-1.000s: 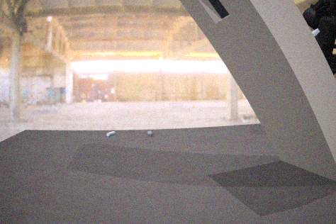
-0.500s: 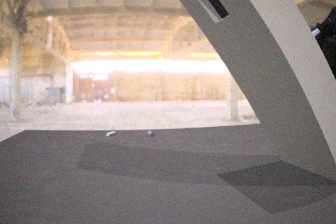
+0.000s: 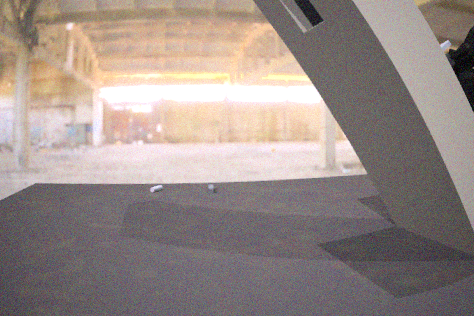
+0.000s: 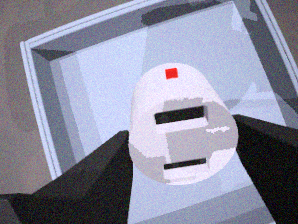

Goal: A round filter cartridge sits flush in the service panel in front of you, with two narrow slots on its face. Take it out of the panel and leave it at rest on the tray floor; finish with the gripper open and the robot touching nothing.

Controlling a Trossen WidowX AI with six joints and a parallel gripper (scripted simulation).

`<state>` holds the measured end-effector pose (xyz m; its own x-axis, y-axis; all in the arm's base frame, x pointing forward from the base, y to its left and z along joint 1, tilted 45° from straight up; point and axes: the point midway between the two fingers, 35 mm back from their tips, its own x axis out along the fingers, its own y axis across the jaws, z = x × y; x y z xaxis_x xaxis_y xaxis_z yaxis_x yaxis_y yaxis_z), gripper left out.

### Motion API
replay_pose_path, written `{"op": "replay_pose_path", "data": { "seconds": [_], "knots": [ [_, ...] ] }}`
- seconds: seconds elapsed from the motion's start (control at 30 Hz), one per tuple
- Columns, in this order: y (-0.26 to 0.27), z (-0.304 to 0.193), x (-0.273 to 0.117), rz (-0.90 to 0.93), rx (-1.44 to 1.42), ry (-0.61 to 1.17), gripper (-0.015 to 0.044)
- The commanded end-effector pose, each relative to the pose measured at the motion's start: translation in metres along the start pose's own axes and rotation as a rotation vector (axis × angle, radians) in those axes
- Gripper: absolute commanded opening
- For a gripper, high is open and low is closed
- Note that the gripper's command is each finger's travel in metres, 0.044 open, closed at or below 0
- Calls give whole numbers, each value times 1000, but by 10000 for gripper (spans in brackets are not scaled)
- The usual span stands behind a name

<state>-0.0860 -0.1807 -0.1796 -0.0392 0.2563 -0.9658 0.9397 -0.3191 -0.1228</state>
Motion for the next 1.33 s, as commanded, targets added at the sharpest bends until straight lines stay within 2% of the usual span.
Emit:
{"op": "replay_pose_path", "data": {
  "seconds": [0.0,0.3,0.43,0.53,0.6,0.67,0.7,1.3],
  "knots": [
    [0,0,0,0,0,-1,210],
    [0,0,0,0,0,-1,440],
    [0,7,-9,0,0,-1,440],
    [1,30,-50,1,0,-1,440],
    [1,35,-61,1,0,0,440],
    [1,35,-61,1,0,0,440],
    [1,31,-48,-2,-3,-2,440],
    [1,31,-48,-2,-3,-2,440]
  ]
}}
